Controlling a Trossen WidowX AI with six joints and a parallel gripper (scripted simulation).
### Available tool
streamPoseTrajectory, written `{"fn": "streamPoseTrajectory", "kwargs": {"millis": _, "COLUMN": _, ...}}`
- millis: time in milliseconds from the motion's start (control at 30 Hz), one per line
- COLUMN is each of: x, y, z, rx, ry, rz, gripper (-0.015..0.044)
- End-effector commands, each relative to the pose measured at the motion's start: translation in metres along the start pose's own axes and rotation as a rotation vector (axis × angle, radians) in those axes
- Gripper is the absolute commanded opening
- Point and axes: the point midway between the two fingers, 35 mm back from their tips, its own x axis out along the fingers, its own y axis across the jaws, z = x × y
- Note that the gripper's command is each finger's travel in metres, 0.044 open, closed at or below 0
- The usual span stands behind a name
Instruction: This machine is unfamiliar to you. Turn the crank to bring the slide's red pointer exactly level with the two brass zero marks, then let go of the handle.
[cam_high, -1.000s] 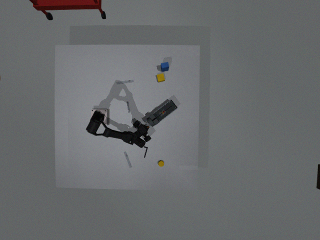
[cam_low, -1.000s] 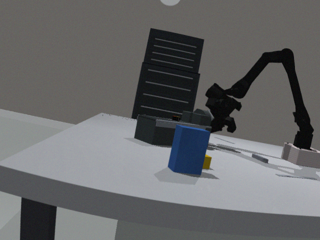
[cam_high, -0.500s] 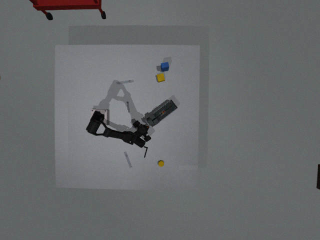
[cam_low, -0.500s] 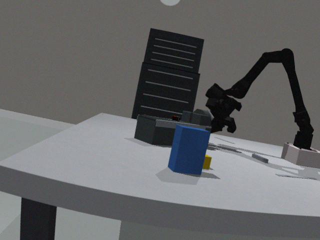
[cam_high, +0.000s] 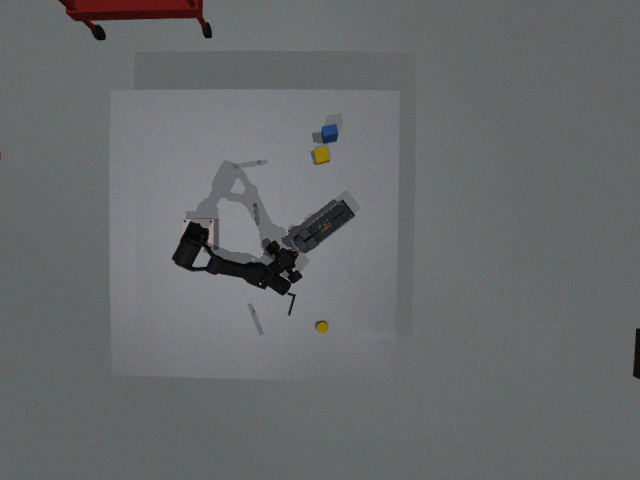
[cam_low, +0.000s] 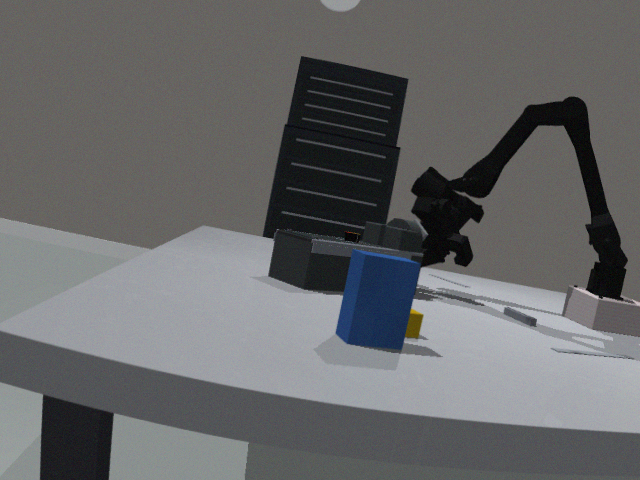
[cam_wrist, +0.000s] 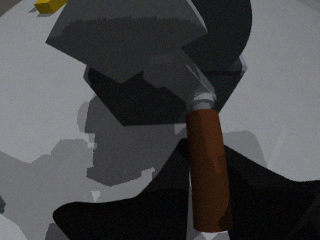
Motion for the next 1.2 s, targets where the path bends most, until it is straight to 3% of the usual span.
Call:
{"fn": "streamPoseTrajectory", "kwargs": {"millis": 0, "x": 0.0039, "y": 0.0077, "z": -0.0037, "rx": 0.012, "ry": 0.01, "rz": 0.02, "gripper": 0.0}}
{"fn": "streamPoseTrajectory", "kwargs": {"millis": 1167, "x": 0.005, "y": 0.0118, "z": -0.0049, "rx": 0.012, "ry": 0.01, "rz": 0.021, "gripper": 0.0}}
